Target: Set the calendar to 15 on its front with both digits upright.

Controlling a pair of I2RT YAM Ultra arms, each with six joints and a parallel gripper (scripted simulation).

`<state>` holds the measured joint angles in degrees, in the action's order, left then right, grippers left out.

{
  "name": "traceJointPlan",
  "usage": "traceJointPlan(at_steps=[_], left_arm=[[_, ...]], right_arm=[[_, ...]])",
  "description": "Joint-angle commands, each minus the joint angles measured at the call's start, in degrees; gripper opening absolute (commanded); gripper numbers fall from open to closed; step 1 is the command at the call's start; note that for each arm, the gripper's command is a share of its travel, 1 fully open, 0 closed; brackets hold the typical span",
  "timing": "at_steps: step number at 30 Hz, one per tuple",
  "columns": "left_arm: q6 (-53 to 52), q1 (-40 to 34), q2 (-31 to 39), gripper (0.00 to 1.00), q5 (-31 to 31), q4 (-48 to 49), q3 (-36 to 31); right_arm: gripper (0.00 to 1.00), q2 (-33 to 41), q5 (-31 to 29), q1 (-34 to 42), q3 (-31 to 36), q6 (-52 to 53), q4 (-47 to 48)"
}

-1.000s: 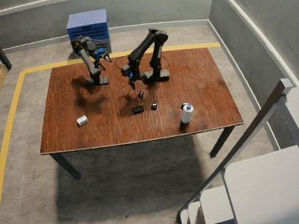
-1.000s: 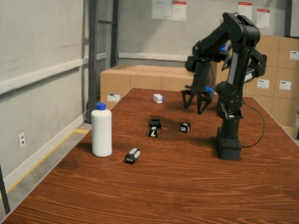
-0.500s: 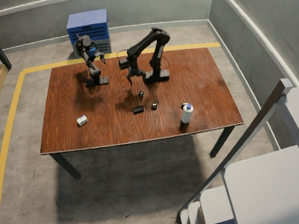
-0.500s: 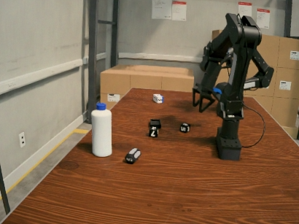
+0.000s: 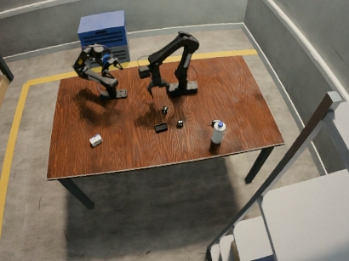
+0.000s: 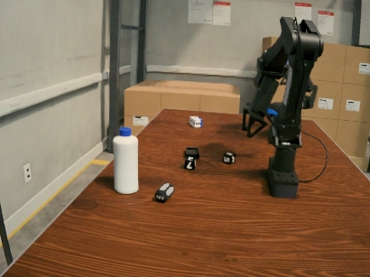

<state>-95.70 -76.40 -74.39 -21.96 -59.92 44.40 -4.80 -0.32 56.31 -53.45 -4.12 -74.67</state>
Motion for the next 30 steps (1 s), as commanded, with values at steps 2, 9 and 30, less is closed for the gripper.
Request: traceJointPlan(at_steps=[2, 9, 30], left_arm=[[-0.66, -1.12, 1.95, 1.0, -1.25, -0.97, -0.75], [-0.48, -1.25, 1.99, 1.0, -1.29, -0.99, -0.78], [35.19, 9.32, -11.3, 1.0, 3.33, -10.52, 10.22]], right_arm=[[1.0, 2.16, -2.27, 10.15, 1.32, 1.82, -1.31], [1.0, 2.42, -2.42, 12.86, 1.36, 2.32, -1.34], [1.0, 1.95, -2.09, 12.72, 0.74, 2.02, -0.65]])
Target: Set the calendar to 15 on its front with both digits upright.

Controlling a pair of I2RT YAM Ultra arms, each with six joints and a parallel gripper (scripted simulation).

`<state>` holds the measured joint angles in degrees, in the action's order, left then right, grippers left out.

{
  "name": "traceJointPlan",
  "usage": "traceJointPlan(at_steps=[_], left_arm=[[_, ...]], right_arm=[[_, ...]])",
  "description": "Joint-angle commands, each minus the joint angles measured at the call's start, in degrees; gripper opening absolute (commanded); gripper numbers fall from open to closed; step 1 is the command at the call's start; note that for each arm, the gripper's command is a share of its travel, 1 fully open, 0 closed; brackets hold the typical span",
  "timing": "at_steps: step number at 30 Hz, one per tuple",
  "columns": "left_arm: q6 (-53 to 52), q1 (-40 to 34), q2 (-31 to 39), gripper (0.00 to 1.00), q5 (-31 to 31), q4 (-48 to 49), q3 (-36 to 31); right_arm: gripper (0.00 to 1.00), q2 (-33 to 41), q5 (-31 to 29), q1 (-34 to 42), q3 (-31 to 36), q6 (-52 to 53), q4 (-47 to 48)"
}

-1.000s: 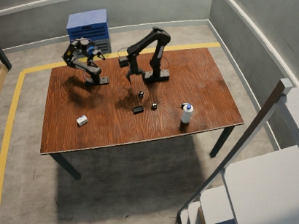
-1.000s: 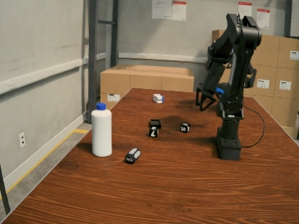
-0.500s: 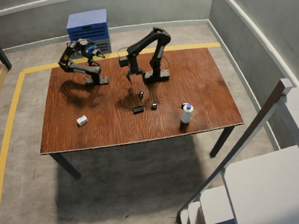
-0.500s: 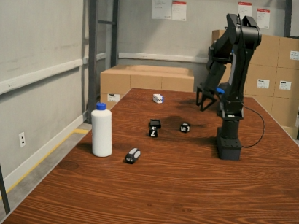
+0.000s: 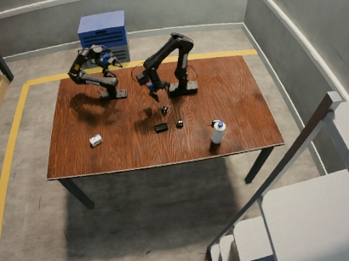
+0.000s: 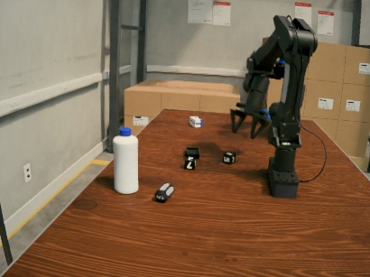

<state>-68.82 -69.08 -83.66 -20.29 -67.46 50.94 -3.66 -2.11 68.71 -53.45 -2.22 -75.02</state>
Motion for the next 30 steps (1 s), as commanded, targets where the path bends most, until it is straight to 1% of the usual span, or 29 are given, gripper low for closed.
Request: traceJointPlan(at_steps=[1, 10, 12, 15, 27, 29, 30], left_arm=[[10.17, 2.79, -2.89, 1.0, 2.05, -3.55, 4.45], [26.63, 10.57, -9.83, 1.0, 6.36, -8.37, 11.09], [26.63, 10.57, -9.83, 1.0, 6.36, -8.37, 11.09], [33.5, 13.91, -12.24, 1.0, 8.6, -10.15, 13.58], [53.86, 25.63, -18.75, 1.0, 16.44, -14.2, 20.87], [53.86, 25.63, -18.75, 1.0, 16.44, -14.2, 20.87], [56.12, 26.4, -19.17, 1.0, 17.31, -14.52, 21.29]], right_arm=[[1.0, 0.81, -0.29, 0.33, 0.74, 0.12, -0.3], [1.0, 0.81, -0.29, 0.33, 0.74, 0.12, -0.3], [1.0, 0.81, -0.29, 0.33, 0.74, 0.12, -0.3], [1.0, 0.81, -0.29, 0.33, 0.74, 0.12, -0.3], [1.0, 0.81, -0.29, 0.33, 0.74, 0.12, -0.3], [1.0, 0.81, -0.29, 0.33, 0.74, 0.12, -0.3], [1.0, 0.81, -0.29, 0.33, 0.74, 0.12, -0.3]])
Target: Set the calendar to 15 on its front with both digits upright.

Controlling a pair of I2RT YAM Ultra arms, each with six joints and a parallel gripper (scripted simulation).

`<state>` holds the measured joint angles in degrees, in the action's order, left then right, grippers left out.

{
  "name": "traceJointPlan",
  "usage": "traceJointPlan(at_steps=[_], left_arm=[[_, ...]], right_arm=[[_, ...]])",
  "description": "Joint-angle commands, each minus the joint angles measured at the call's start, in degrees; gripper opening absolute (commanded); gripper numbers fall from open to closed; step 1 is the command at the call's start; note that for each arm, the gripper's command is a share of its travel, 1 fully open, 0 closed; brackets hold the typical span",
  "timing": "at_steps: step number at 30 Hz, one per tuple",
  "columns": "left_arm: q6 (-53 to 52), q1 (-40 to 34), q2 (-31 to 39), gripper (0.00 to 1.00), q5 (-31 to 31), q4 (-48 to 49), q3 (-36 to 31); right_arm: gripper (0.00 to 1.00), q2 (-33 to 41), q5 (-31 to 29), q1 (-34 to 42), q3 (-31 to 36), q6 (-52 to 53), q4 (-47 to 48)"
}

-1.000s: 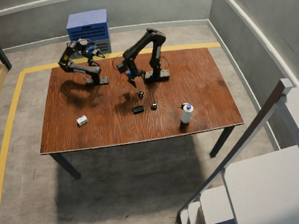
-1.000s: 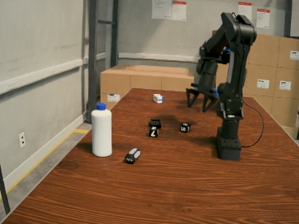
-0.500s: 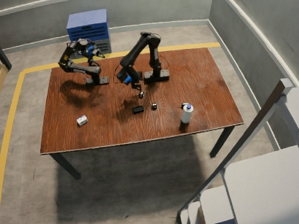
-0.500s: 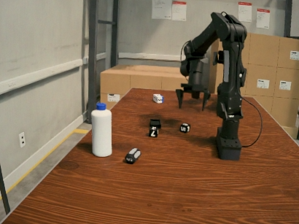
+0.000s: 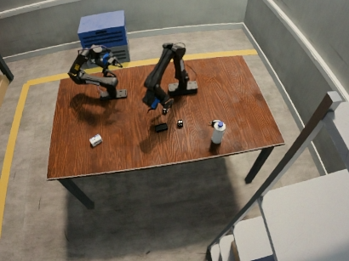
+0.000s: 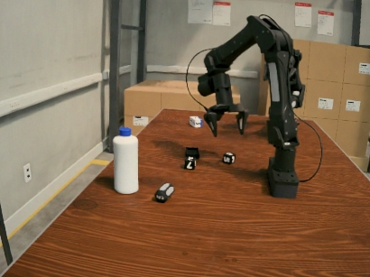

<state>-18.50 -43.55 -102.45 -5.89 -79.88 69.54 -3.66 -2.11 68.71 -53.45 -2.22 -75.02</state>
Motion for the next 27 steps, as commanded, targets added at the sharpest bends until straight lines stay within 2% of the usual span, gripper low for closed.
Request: traceJointPlan(at_steps=[1, 12, 16, 21, 27], left_arm=[[8.08, 2.2, -0.84, 1.0, 3.9, -2.29, 3.3], [27.07, 13.16, -3.67, 1.0, 12.07, -1.92, 6.86], [30.38, 15.02, -3.37, 1.0, 13.5, -1.0, 7.16], [41.18, 20.29, -2.81, 1.0, 17.7, 0.42, 6.6], [44.44, 22.69, -1.92, 1.0, 18.05, 0.85, 5.55]], right_arm=[[1.0, 0.81, -0.29, 0.33, 0.74, 0.12, -0.3], [1.0, 0.81, -0.29, 0.33, 0.74, 0.12, -0.3], [1.0, 0.81, -0.29, 0.33, 0.74, 0.12, -0.3], [1.0, 0.81, -0.29, 0.33, 0.74, 0.12, -0.3], [1.0, 0.81, -0.29, 0.33, 0.74, 0.12, -0.3]])
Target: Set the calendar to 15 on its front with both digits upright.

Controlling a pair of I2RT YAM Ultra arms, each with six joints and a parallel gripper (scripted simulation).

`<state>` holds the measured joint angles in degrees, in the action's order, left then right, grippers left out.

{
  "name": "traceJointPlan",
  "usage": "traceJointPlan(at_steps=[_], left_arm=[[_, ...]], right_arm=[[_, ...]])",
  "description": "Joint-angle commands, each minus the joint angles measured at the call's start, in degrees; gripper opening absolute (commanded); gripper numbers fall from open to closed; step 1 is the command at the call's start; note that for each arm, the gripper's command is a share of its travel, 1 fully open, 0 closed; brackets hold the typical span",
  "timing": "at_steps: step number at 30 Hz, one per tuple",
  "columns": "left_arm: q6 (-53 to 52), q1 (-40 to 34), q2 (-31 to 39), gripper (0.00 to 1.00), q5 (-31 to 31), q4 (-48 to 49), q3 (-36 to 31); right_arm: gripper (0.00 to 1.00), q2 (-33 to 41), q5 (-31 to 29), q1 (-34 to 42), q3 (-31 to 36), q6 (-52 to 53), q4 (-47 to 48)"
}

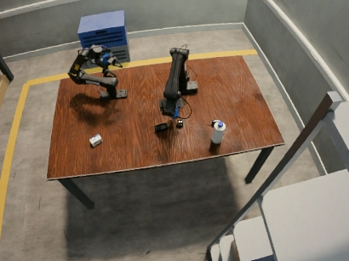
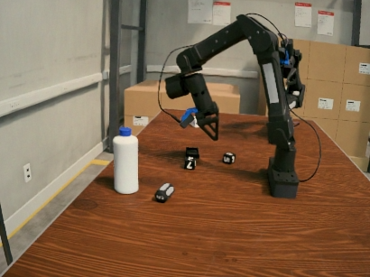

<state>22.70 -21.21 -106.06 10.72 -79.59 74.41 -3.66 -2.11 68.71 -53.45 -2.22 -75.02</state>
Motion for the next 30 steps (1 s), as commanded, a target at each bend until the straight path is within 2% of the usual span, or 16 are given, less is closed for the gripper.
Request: traceJointPlan(at_steps=[1, 14, 18, 21, 23, 30], left_arm=[[3.13, 0.02, 1.74, 1.0, 1.36, 0.58, 0.61], [3.29, -0.04, 1.28, 1.0, 1.31, 0.66, 0.56], [7.74, 1.29, 1.64, 0.55, 3.33, 3.82, 0.12], [13.39, 5.23, 1.39, 0.55, 5.33, 7.2, -1.18], [13.39, 5.23, 1.39, 0.55, 5.33, 7.2, -1.18], [26.24, 14.61, 1.61, 0.55, 8.49, 15.26, -4.98]], right_arm=[[1.0, 0.81, -0.29, 0.33, 0.74, 0.12, -0.3], [1.0, 0.81, -0.29, 0.33, 0.74, 0.12, -0.3], [1.0, 0.51, -0.16, 0.19, 1.49, 0.07, 3.17], [1.0, -2.19, -0.15, -0.81, 3.1, 0.04, 8.34], [1.0, -2.19, -0.15, -0.81, 3.1, 0.04, 8.34], [1.0, -9.77, -1.04, -1.76, 8.76, 0.08, 23.2]])
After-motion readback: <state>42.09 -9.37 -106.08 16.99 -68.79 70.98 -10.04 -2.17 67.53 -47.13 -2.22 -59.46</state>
